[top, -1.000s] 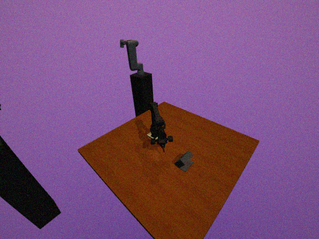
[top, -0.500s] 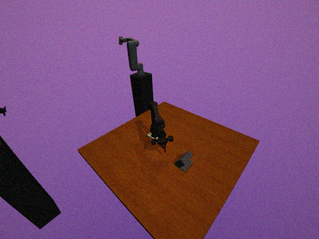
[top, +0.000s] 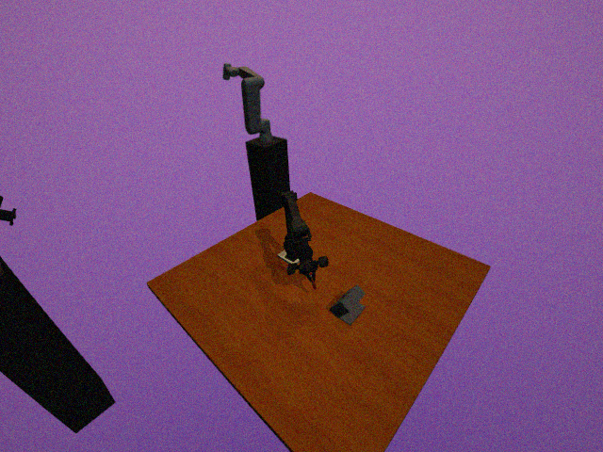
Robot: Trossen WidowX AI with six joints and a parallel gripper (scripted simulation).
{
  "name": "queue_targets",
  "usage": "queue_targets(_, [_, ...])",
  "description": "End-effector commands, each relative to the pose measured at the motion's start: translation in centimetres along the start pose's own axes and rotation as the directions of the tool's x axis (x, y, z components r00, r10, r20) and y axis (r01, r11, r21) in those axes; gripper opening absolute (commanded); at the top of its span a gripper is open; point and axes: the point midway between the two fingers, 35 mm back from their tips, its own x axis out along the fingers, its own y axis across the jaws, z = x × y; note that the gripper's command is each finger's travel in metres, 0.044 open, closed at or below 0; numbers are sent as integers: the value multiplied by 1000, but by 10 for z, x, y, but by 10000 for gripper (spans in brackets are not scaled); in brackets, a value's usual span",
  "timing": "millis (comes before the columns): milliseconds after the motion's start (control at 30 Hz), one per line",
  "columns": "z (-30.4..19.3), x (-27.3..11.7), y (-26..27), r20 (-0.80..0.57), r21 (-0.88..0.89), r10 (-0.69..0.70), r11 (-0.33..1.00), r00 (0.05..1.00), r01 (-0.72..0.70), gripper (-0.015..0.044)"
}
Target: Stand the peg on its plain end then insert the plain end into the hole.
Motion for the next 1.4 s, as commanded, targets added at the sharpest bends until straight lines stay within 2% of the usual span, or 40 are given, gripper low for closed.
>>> queue_targets(0, [0, -1, 3, 21, 12, 25, 1000, 999, -25, 0])
queue_targets(1367, [-3, 2, 20, 181, 73, 219, 969, 959, -235, 0])
